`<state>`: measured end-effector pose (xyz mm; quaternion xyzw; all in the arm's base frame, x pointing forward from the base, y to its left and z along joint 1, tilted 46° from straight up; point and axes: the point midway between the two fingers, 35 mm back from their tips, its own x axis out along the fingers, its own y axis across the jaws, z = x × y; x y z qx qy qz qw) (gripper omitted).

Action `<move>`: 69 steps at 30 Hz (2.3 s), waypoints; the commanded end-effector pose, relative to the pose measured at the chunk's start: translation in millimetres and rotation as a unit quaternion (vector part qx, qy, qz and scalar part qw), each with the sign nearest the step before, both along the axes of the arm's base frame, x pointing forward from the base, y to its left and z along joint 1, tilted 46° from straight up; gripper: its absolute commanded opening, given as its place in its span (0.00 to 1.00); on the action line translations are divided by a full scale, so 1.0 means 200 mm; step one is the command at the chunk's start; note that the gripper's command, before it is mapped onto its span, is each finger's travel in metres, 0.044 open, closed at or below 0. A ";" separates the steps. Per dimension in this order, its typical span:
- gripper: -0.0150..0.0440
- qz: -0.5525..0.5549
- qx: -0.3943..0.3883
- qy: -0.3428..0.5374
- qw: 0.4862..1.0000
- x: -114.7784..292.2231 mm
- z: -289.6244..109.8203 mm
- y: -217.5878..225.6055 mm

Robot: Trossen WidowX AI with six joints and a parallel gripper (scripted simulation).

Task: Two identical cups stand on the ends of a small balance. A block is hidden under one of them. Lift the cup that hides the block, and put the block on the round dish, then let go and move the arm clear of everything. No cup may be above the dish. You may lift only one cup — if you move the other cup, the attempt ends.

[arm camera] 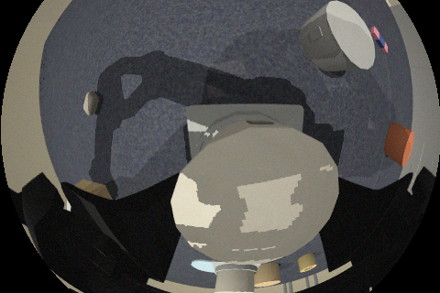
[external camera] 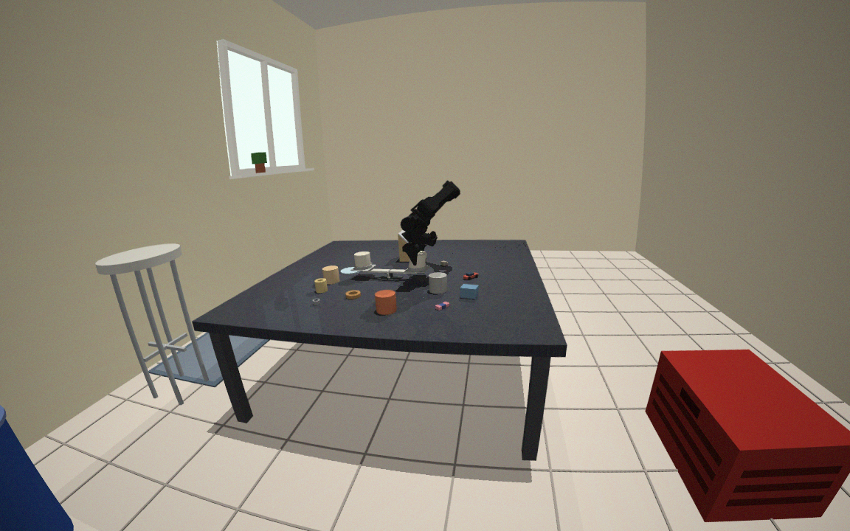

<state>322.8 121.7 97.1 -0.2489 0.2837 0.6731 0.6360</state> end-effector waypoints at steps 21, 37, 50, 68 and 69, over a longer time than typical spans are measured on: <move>0.25 -0.001 -0.003 -0.008 1.000 0.04 0.11 -0.12; 0.25 -0.001 -0.003 -0.008 1.000 0.04 0.18 -0.19; 0.25 -0.001 -0.002 -0.007 1.000 0.03 0.24 -0.25; 0.25 0.000 0.000 -0.007 1.000 0.02 0.33 -0.33; 0.25 0.000 0.001 -0.007 1.000 0.02 0.33 -0.34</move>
